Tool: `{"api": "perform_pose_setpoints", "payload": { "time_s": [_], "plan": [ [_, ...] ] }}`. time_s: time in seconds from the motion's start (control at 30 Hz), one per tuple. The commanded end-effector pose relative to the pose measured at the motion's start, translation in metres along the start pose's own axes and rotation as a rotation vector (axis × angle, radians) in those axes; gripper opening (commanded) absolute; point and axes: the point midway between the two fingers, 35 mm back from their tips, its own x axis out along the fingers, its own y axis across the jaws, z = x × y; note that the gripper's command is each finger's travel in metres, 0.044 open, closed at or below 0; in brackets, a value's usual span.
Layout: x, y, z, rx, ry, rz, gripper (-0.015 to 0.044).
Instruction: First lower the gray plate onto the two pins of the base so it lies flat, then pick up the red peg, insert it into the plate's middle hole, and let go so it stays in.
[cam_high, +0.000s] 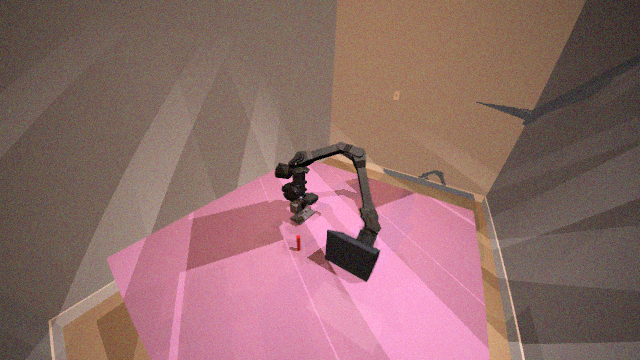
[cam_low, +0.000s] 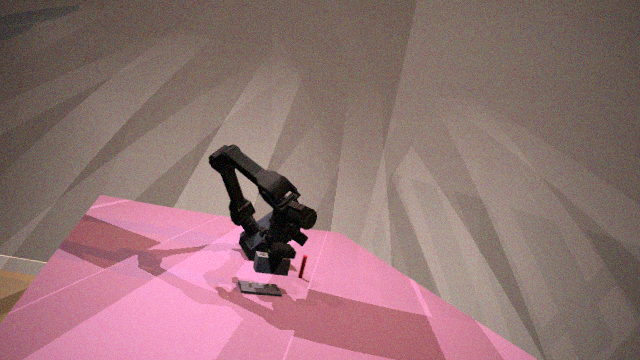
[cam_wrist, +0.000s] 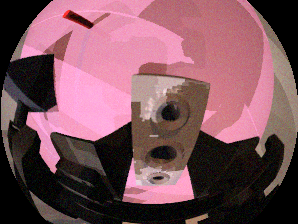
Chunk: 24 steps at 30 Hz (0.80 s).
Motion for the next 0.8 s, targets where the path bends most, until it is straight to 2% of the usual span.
{"api": "perform_pose_setpoints", "payload": {
  "time_s": [0.0,0.77],
  "plan": [
    [0.0049,0.0003,-0.0122,0.001,0.006,-0.006,0.0],
    [0.009,0.0012,-0.0193,0.002,0.01,-0.005,0.0]
  ]
}}
